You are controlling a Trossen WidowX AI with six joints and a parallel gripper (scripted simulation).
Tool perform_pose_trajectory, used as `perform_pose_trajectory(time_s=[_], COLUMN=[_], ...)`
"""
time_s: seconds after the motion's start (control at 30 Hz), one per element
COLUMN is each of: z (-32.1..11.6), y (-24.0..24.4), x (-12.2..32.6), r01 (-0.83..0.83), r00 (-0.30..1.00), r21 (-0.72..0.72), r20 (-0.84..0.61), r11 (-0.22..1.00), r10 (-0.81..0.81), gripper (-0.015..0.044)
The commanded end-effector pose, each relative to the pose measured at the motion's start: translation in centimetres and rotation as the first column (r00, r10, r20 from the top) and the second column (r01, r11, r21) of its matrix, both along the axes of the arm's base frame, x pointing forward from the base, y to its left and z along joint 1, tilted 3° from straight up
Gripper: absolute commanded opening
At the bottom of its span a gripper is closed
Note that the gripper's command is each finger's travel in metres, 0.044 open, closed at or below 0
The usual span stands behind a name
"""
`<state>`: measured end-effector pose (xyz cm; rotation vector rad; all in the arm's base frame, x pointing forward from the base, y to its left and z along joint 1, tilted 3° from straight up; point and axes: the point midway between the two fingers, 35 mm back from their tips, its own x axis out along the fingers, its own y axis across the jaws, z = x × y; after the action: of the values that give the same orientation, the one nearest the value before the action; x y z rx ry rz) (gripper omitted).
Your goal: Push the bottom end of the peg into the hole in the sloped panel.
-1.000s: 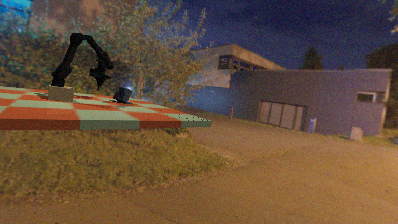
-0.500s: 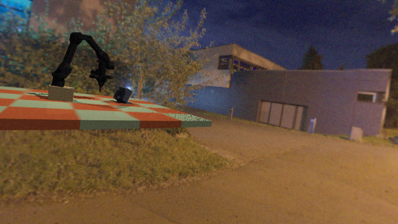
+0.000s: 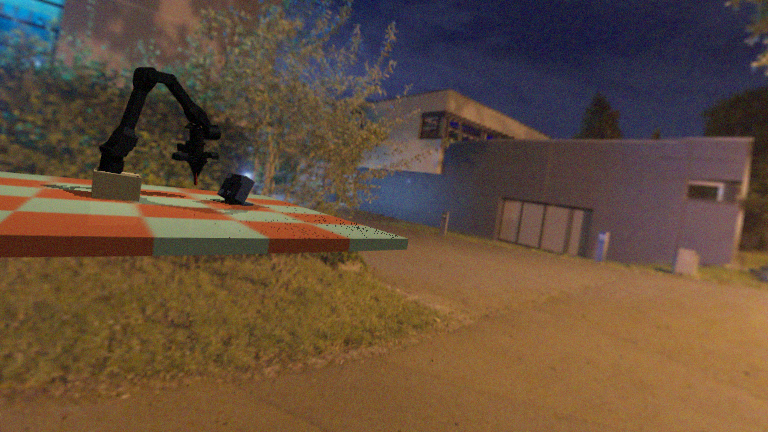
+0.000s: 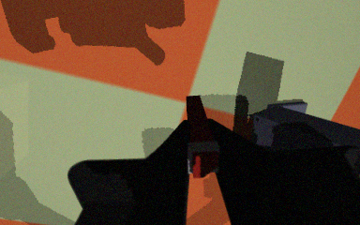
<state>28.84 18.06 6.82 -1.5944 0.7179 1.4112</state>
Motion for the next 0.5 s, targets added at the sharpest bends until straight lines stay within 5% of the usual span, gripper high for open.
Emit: perform_pose_trajectory(time_s=[0.0,0.47], z=[-0.29,-0.82], y=[-0.23,-0.67], x=[0.07,0.87], r01=[0.045,0.166], r00=[0.999,0.985], r21=[0.028,0.110], r20=[0.007,0.034], r11=[0.999,0.980], r10=[-0.045,-0.170], gripper=[0.0000,0.0000])
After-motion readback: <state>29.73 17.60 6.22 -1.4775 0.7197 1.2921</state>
